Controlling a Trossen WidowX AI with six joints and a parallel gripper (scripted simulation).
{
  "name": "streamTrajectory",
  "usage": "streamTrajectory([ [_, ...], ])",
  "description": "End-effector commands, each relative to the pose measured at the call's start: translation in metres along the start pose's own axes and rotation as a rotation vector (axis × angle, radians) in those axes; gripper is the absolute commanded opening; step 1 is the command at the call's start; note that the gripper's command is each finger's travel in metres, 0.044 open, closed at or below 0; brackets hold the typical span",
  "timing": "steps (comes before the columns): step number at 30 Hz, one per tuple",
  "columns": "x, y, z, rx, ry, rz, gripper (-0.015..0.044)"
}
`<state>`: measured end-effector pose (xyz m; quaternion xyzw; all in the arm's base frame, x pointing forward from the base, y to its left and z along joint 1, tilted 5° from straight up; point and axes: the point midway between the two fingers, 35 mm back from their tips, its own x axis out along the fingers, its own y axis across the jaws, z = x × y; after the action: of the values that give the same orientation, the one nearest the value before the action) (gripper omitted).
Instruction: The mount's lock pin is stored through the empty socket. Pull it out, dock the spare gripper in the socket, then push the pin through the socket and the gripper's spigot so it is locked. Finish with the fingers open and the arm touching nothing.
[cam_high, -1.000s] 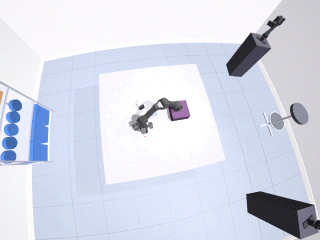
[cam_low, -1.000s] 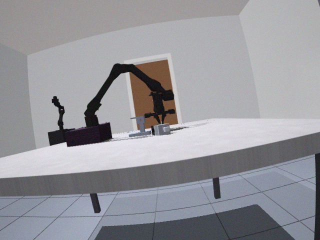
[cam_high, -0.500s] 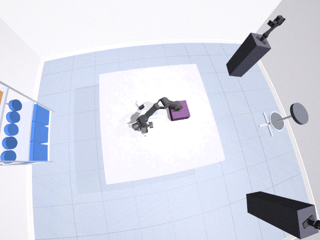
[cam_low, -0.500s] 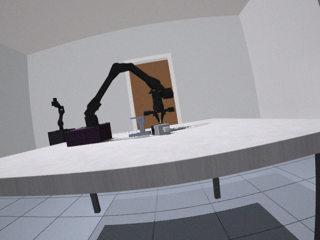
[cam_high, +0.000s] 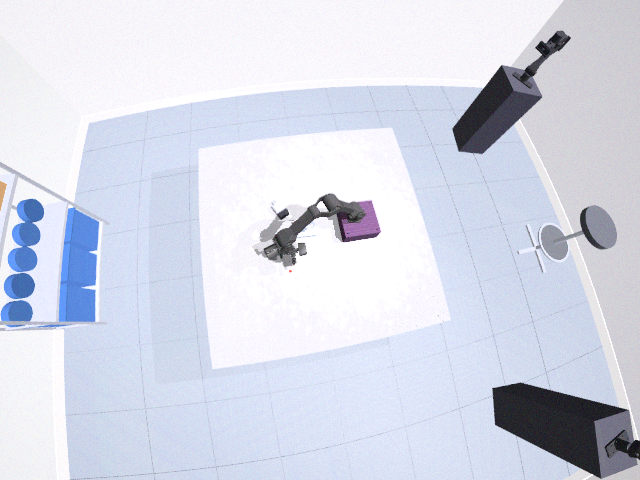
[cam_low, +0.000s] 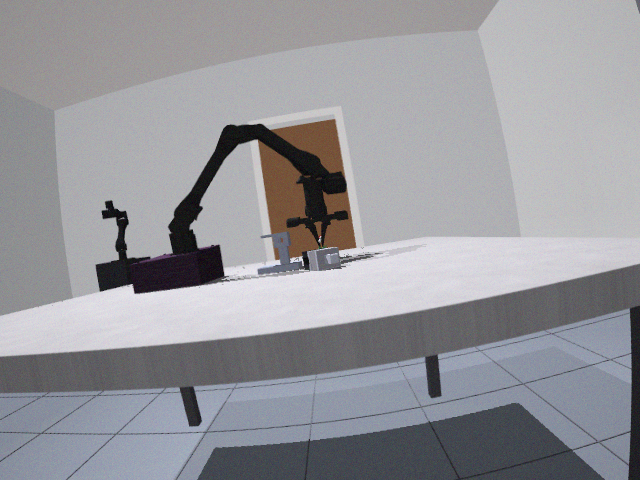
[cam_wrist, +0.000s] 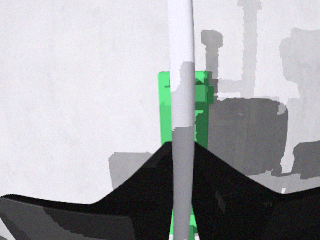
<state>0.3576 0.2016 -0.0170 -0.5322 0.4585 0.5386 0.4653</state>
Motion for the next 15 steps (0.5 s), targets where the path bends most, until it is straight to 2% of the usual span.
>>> streamTrajectory([
  [1,-0.002,-0.001,-0.007,-0.001,0.000,-0.001,0.0000],
  [15,-0.015,-0.004,-0.050,-0.002,0.005,0.000,0.0000],
])
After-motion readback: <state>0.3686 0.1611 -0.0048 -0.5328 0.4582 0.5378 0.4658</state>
